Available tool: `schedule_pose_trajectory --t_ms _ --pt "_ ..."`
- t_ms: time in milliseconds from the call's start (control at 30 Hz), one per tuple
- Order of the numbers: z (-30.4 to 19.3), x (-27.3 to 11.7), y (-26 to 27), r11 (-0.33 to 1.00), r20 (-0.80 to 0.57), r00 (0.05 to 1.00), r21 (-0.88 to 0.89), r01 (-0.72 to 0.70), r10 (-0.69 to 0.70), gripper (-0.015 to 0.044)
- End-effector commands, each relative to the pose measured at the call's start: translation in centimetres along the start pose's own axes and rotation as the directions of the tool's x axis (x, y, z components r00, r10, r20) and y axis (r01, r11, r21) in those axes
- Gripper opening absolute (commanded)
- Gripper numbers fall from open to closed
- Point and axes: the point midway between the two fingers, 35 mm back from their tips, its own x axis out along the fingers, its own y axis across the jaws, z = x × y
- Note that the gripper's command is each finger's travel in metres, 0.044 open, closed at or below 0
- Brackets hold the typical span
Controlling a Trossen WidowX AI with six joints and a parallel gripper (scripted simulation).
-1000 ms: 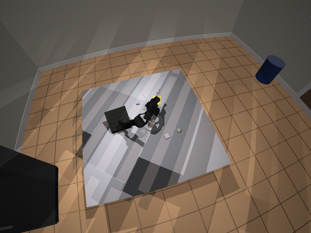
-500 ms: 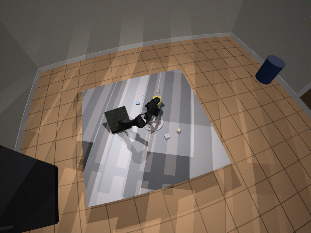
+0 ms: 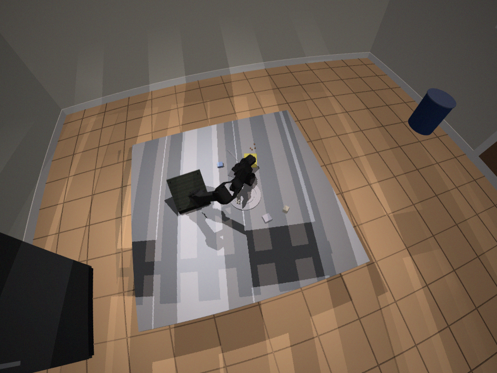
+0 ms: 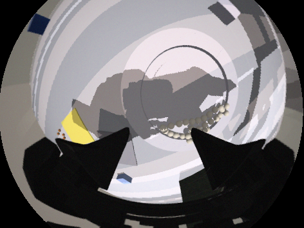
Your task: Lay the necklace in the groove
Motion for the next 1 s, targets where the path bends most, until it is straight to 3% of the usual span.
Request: schedule_pose_trajectory --t_ms 0,700,767,967 --pt "0.1 -0.5 0.1 1.000 0.001 1.000 0.005 -0.008 0.008 0.0440" --pt "0.1 -0.5 0.1 1.000 0.001 1.000 0.005 -0.008 0.008 0.0440" --pt "0.1 -0.6 0.0 0.998 0.001 1.000 0.059 -0.008 0.008 0.0387" --pt "0.3 -2.2 -1.1 0.847 0.000 1.000 0.531 -0.007 0.008 0.0230"
